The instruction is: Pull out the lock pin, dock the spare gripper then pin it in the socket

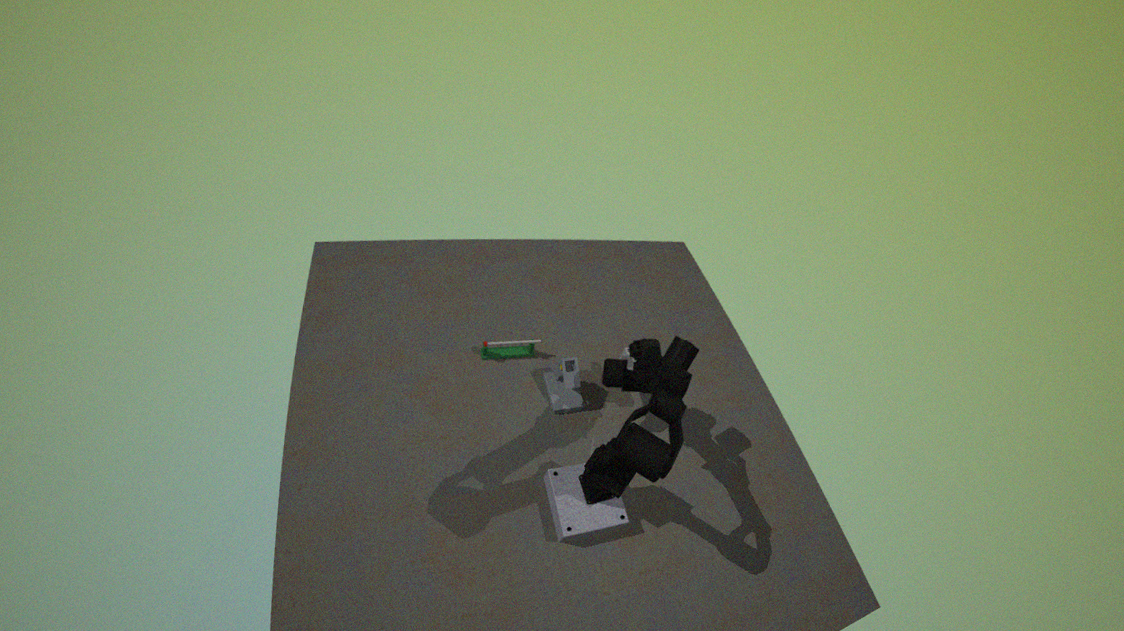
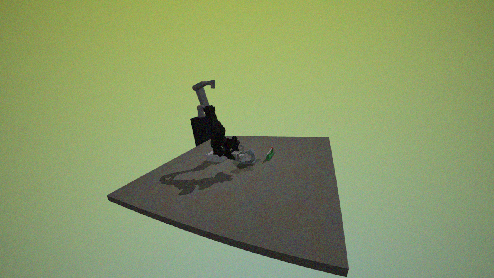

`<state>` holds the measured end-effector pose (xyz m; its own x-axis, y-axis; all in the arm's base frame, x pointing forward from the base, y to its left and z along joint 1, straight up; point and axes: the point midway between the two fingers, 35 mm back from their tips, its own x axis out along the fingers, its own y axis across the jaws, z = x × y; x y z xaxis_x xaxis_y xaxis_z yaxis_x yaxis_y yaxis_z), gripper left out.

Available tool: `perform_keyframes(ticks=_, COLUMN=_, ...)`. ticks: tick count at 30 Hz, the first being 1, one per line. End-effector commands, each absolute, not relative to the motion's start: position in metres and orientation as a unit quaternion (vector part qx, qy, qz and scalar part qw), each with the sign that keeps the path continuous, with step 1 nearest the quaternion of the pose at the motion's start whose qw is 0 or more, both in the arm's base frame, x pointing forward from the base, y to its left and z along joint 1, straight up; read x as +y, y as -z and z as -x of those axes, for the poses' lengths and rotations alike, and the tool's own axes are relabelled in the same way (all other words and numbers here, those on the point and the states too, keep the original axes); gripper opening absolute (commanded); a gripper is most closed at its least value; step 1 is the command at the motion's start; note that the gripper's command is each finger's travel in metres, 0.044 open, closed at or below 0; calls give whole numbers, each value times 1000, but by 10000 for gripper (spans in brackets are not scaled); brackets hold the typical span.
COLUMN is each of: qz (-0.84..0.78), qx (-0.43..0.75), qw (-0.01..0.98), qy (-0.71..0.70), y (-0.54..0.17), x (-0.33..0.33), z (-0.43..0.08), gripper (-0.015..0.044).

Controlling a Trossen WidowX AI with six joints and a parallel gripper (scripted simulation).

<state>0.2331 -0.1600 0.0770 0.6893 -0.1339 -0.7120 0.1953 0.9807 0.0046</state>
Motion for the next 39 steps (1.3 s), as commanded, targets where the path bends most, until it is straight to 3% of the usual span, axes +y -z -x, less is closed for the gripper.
perform_keyframes(ticks=1, qz=-32, qx=375, qw=922, qy=92, y=-95, x=-160, z=-233, gripper=0)
perform_keyframes(ticks=18, qz=-36, qx=385, qw=918, qy=89, y=-95, x=-155, z=-230, gripper=0)
perform_keyframes(ticks=39, qz=51, qx=491, qw=869, qy=46, y=-80, x=-121, z=-237, gripper=0)
